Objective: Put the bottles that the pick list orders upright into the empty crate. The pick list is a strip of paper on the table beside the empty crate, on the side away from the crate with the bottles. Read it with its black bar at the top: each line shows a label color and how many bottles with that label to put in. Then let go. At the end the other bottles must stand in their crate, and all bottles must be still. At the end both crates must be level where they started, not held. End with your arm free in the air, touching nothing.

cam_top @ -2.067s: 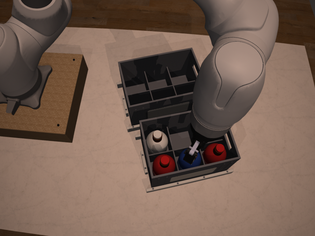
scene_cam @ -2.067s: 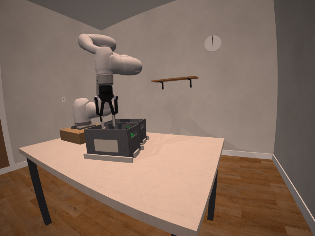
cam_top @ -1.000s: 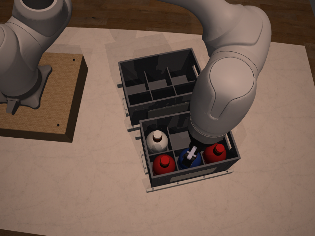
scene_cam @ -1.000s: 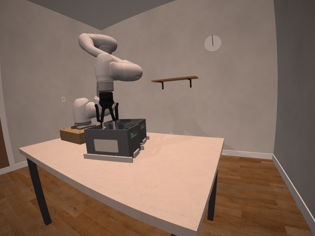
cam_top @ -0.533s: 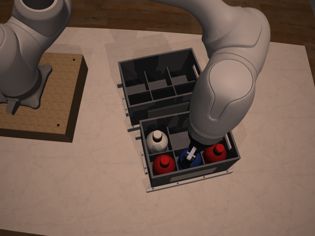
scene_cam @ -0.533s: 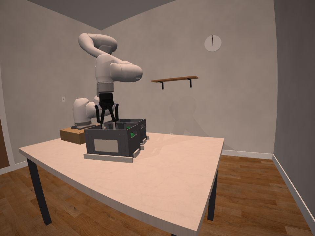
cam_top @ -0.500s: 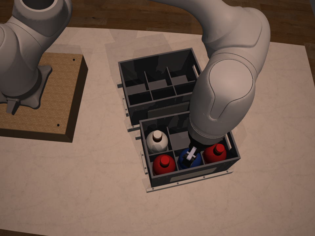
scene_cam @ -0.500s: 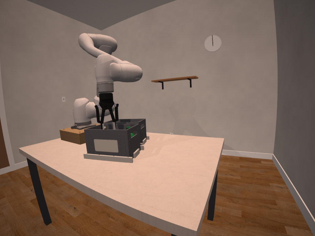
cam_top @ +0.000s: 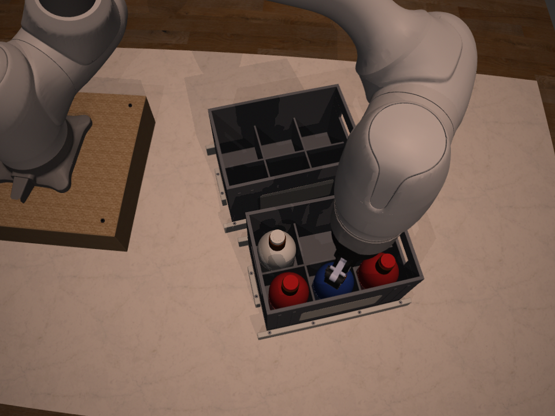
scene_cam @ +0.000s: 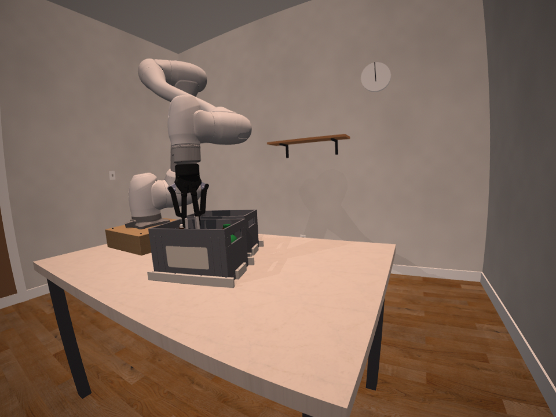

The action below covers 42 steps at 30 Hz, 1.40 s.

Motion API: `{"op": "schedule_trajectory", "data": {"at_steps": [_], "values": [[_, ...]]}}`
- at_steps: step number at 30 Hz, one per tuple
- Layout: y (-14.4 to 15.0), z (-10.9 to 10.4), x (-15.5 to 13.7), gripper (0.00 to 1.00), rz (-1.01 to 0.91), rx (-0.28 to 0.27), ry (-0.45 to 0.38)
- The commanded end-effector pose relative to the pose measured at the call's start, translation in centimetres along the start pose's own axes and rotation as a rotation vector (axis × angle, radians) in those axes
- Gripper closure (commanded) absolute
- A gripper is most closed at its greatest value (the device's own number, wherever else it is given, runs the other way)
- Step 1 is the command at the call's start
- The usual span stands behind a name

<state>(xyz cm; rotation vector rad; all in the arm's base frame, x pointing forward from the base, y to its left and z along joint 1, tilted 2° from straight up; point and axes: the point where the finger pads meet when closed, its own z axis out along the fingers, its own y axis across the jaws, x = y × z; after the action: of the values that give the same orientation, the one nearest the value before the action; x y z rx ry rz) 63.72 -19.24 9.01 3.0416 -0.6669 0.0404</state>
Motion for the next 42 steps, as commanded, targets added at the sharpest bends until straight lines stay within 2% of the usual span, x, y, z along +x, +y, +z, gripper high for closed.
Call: {"op": "schedule_trajectory", "data": {"at_steps": [1, 26, 42], "values": [[0.0, 0.0, 0.0, 1.00, 0.000, 0.000, 0.000], [0.0, 0.0, 0.0, 1.00, 0.000, 0.000, 0.000], [0.0, -2.3, 0.0, 1.00, 0.000, 0.000, 0.000]]}}
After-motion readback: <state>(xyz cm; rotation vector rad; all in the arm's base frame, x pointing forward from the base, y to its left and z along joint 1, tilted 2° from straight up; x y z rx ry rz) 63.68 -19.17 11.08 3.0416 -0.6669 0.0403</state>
